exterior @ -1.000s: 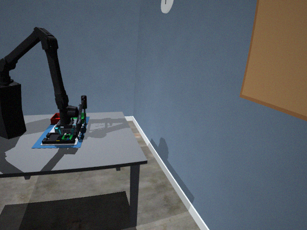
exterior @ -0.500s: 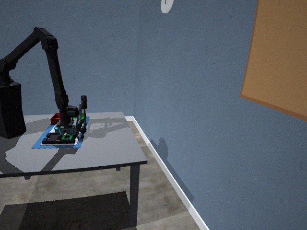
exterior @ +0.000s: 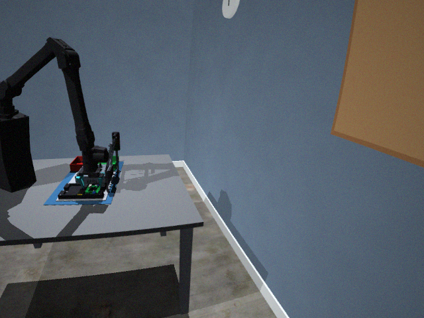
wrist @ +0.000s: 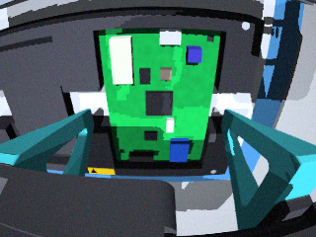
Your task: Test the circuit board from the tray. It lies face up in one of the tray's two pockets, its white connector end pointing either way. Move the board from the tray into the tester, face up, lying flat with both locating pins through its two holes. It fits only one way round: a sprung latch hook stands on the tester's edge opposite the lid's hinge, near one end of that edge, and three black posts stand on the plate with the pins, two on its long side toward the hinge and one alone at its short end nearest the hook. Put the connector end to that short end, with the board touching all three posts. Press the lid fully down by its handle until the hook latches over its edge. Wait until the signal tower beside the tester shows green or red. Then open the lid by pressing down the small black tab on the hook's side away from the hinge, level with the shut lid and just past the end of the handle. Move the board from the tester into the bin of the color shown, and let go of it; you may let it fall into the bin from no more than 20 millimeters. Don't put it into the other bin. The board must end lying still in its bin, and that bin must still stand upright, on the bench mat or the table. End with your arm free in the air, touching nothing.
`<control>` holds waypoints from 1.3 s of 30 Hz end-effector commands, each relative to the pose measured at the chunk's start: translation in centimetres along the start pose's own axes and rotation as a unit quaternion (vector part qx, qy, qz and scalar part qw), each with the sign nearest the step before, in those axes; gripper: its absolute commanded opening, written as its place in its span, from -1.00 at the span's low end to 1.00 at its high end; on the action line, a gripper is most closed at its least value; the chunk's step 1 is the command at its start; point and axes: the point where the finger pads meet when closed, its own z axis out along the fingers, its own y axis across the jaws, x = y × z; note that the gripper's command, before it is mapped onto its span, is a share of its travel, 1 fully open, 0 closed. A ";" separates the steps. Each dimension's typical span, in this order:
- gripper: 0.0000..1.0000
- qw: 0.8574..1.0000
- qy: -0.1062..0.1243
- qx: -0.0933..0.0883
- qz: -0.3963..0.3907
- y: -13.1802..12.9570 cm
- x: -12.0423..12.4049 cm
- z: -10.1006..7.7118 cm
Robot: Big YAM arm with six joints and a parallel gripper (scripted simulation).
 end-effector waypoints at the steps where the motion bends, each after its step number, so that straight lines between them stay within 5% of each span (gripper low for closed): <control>1: 0.83 1.000 -0.001 -0.001 0.001 -0.2 0.5 0.2; 39: 0.83 1.000 0.000 0.005 0.002 -0.8 0.6 -0.2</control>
